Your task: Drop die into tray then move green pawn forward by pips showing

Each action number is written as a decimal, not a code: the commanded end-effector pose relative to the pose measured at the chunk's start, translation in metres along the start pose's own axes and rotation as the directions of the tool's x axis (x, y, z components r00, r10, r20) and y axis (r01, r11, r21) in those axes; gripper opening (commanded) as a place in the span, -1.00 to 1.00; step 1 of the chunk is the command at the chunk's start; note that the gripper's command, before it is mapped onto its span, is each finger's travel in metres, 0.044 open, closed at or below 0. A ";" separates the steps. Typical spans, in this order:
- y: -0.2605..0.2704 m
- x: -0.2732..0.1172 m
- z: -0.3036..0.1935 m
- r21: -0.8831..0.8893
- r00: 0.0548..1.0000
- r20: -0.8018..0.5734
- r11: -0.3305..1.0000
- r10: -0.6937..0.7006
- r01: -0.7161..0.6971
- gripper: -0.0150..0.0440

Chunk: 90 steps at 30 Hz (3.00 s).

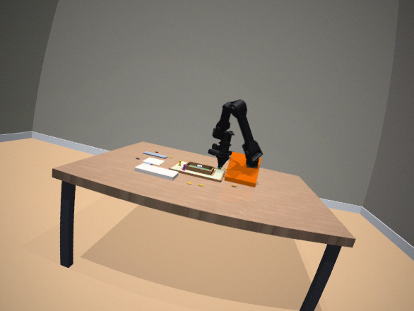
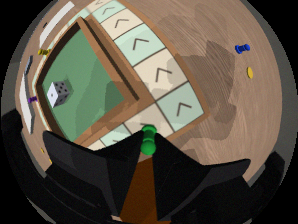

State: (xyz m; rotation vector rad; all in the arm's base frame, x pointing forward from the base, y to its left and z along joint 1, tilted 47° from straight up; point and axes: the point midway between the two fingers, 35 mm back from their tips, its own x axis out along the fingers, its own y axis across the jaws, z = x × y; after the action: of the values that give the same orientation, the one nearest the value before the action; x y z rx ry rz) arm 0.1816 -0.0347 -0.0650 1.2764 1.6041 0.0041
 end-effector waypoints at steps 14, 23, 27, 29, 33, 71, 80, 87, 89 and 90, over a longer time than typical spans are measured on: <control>0.001 -0.108 -0.006 -0.008 1.000 0.005 1.000 -0.003 0.003 -0.49; -0.008 -0.091 0.005 -0.008 1.000 0.005 1.000 -0.005 0.005 -0.49; -0.017 -0.071 0.014 -0.008 1.000 0.005 1.000 -0.005 0.005 -0.49; -0.022 -0.061 0.019 -0.009 1.000 0.006 1.000 -0.004 0.004 -0.49; -0.031 -0.040 0.025 -0.010 1.000 0.006 1.000 -0.003 0.003 -0.49; -0.034 0.014 0.029 -0.018 1.000 0.011 1.000 -0.003 0.003 -0.14; -0.034 -0.024 0.030 -0.012 1.000 0.008 1.000 -0.003 0.003 0.67; -0.033 -0.038 0.028 -0.023 1.000 0.007 1.000 -0.003 0.003 1.00; -0.021 -0.050 0.022 -0.124 1.000 0.006 0.992 -0.002 0.003 1.00; -0.011 -0.059 0.017 -0.201 1.000 0.006 0.980 -0.002 0.003 1.00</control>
State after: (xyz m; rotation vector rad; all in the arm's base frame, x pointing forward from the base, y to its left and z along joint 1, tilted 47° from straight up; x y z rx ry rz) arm 0.1746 -0.0883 -0.0647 1.2292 1.5911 0.0555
